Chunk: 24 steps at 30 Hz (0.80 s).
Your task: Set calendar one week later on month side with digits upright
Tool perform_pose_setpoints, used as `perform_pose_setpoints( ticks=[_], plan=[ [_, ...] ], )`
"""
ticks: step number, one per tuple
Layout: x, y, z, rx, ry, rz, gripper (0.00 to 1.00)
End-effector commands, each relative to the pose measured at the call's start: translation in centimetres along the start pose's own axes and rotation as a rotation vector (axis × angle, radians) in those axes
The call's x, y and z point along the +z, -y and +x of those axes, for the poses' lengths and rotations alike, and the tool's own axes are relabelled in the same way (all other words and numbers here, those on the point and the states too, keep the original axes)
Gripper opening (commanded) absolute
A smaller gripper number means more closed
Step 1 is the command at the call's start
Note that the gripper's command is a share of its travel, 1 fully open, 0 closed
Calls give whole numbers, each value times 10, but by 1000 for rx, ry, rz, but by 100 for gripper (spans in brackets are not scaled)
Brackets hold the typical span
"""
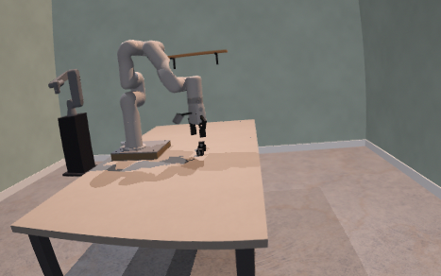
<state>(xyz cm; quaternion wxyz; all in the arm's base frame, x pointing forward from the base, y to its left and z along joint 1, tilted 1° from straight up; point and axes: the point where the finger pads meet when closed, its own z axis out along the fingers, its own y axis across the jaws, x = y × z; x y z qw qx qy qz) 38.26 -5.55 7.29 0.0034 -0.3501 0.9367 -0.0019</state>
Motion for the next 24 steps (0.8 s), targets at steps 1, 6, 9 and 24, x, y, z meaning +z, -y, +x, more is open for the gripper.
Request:
perform_pose_setpoints(
  ticks=[1, 6, 9, 24],
  plan=[
    [-1, 1, -1, 151, 2, 2, 100],
    [-1, 1, -1, 280, 3, 2, 100],
    [-1, 1, -1, 343, 3, 2, 100],
    [-2, 0, -1, 673, 3, 2, 100]
  ],
)
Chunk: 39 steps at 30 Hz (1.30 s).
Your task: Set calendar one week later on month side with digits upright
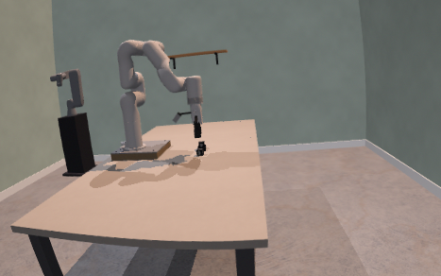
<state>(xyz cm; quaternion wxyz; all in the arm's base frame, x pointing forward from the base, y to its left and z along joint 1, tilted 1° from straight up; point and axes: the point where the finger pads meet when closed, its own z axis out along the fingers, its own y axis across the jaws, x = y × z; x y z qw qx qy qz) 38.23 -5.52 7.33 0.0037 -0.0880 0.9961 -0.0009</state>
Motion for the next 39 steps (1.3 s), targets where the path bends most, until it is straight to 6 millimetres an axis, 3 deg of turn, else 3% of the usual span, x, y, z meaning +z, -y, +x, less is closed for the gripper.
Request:
perform_pose_setpoints(
  ticks=[1, 7, 16, 17, 39],
  plan=[
    [-1, 0, -1, 166, 3, 1, 100],
    [-1, 0, -1, 289, 3, 1, 100],
    [-1, 0, -1, 315, 3, 1, 100],
    [-1, 0, -1, 315, 3, 1, 47],
    [-1, 0, -1, 315, 3, 1, 47]
  ],
)
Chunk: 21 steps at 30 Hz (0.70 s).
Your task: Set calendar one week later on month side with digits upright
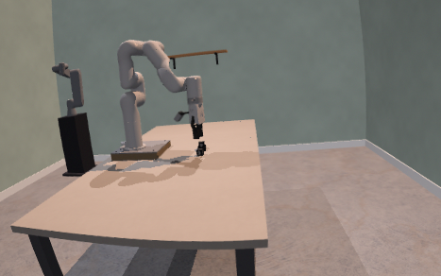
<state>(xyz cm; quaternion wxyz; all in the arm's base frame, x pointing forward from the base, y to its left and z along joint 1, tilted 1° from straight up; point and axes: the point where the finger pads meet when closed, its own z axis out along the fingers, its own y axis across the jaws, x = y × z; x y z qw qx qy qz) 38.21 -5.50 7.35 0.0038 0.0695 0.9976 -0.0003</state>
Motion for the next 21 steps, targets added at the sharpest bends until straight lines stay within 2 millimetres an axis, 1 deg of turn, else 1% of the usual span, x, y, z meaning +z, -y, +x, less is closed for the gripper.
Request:
perform_pose_setpoints(
  ticks=[1, 21],
  plan=[
    [-1, 0, -1, 0, 3, 0, 47],
    [1, 0, -1, 0, 4, 0, 47]
  ],
)
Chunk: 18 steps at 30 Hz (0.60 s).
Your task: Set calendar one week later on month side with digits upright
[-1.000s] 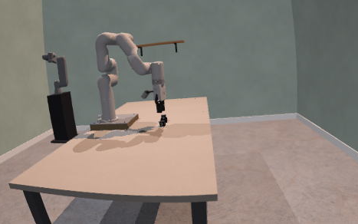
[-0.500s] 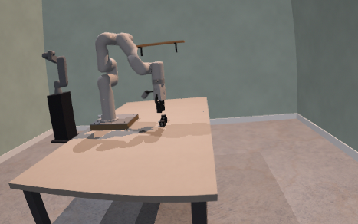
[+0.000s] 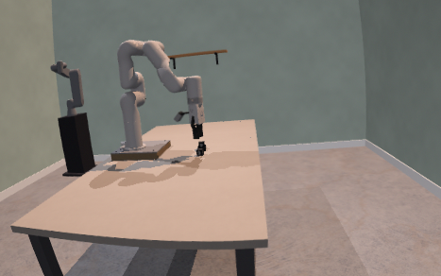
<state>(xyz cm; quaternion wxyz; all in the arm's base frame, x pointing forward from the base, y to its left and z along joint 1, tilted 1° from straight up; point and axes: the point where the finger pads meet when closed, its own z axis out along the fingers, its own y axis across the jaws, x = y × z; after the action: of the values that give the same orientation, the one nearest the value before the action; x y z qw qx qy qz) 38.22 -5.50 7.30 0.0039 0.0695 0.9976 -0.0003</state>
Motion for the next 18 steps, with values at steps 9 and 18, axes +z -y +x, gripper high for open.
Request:
perform_pose_setpoints(
  ticks=[9, 18],
  plan=[
    [5, 0, -1, 0, 4, 0, 47],
    [18, -1, -1, 0, 4, 0, 47]
  ],
)
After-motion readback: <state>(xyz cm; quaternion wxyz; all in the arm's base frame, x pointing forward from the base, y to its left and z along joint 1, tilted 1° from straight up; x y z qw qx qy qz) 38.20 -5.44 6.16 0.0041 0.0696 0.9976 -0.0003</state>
